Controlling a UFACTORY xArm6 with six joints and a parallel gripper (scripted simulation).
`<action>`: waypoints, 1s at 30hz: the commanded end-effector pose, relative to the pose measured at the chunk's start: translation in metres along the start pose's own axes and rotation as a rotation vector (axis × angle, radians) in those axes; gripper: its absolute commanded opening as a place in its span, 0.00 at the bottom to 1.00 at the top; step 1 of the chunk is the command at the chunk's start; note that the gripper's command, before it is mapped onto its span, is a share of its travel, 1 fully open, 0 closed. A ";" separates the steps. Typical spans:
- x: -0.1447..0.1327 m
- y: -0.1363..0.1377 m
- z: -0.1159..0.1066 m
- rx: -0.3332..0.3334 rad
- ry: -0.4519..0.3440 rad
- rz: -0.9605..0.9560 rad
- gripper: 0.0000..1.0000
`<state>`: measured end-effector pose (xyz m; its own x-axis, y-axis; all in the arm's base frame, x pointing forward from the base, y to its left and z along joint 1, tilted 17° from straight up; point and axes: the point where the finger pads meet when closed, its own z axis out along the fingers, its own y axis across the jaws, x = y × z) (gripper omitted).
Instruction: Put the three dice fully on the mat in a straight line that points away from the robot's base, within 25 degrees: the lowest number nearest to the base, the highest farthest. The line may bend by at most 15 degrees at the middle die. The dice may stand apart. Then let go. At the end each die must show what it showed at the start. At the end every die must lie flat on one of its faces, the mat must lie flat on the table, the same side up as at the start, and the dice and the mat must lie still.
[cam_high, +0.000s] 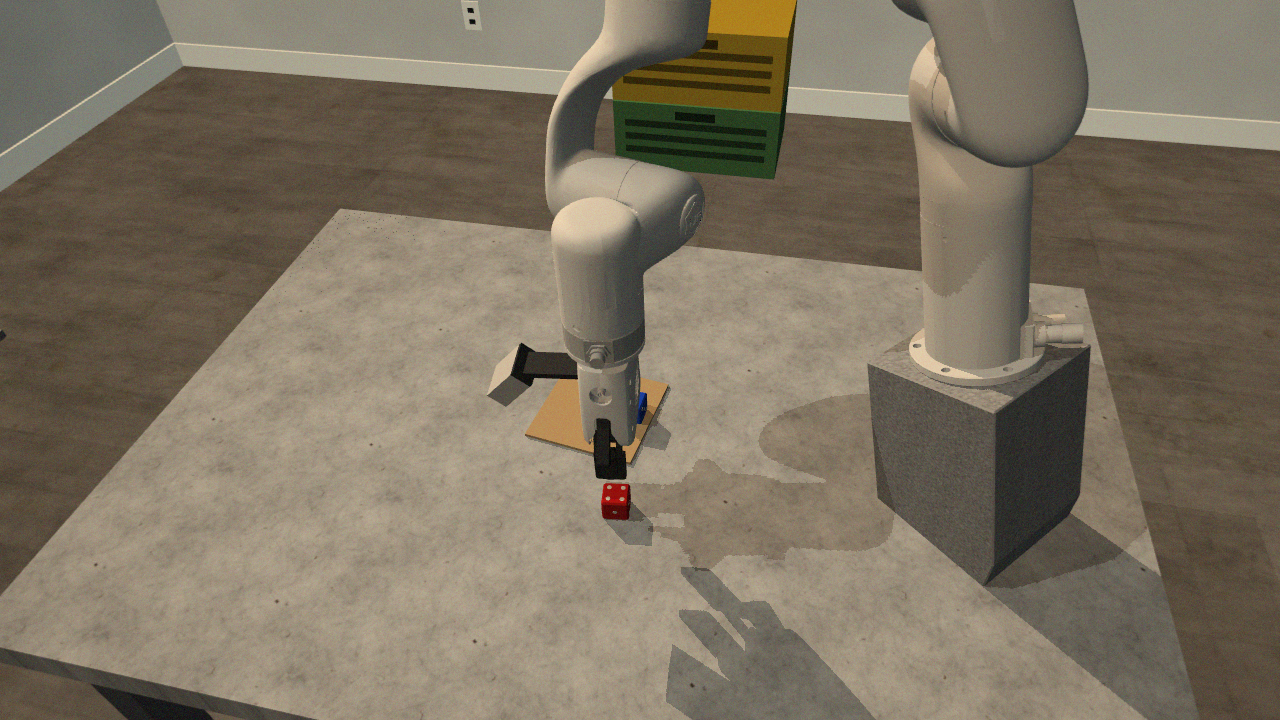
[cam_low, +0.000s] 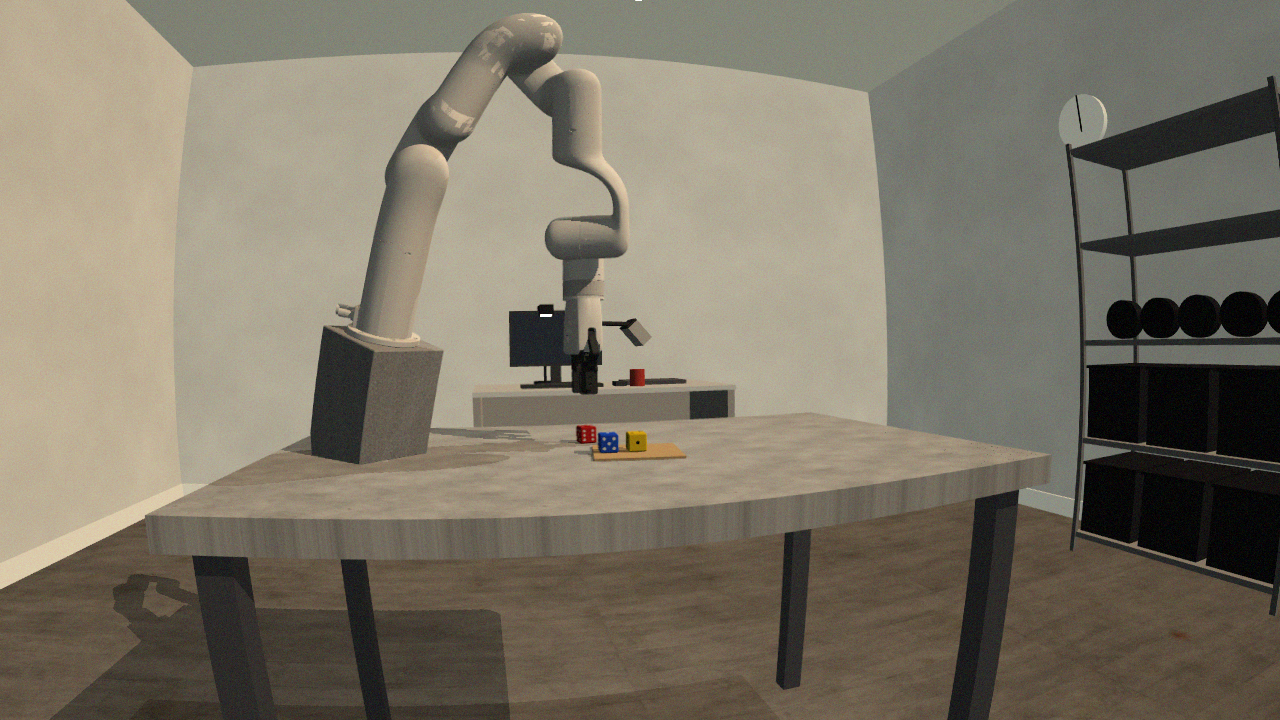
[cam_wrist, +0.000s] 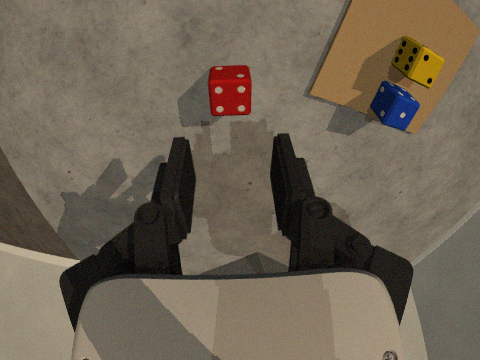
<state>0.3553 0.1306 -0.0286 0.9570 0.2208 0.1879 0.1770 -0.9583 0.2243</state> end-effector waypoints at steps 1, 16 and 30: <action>0.001 0.000 -0.001 0.001 0.003 0.000 0.47; 0.001 0.000 0.003 0.001 0.003 0.000 0.47; 0.001 0.000 0.017 0.001 0.003 0.000 0.47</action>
<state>0.3581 0.1282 -0.0409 0.9572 0.2207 0.1873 0.1771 -0.9583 0.2243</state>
